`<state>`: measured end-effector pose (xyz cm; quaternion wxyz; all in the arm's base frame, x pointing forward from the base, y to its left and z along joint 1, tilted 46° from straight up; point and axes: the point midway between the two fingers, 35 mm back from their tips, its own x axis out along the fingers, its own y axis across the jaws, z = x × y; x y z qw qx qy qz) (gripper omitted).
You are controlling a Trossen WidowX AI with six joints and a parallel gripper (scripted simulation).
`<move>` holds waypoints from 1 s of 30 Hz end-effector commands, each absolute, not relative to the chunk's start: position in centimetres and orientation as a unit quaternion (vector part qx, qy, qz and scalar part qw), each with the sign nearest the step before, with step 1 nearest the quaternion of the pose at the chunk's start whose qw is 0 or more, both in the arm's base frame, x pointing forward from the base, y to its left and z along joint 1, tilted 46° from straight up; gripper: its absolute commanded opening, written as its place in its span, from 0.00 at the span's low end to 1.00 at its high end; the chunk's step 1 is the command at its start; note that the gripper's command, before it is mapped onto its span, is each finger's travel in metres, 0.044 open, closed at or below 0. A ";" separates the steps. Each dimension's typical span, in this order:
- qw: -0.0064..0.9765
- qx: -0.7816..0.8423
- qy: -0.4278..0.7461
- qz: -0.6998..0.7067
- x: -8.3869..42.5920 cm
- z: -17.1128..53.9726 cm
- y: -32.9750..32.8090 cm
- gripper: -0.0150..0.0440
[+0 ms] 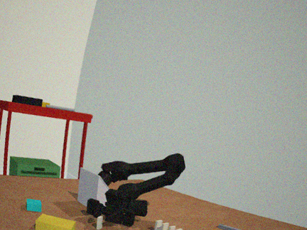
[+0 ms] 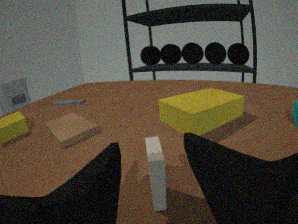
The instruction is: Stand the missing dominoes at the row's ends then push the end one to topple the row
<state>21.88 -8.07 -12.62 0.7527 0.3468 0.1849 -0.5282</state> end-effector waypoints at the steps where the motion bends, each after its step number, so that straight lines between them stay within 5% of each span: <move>1: 0.753 0.348 0.182 -0.528 21.9 -12.6 -8.1 0.78; 6: 0.753 0.348 0.182 -0.528 21.9 -12.5 -8.2 1.00; 17: 0.756 0.340 0.195 -0.524 21.8 -9.3 -11.7 1.00; 30: 0.797 0.181 0.439 -0.375 27.7 -12.6 -12.4 1.00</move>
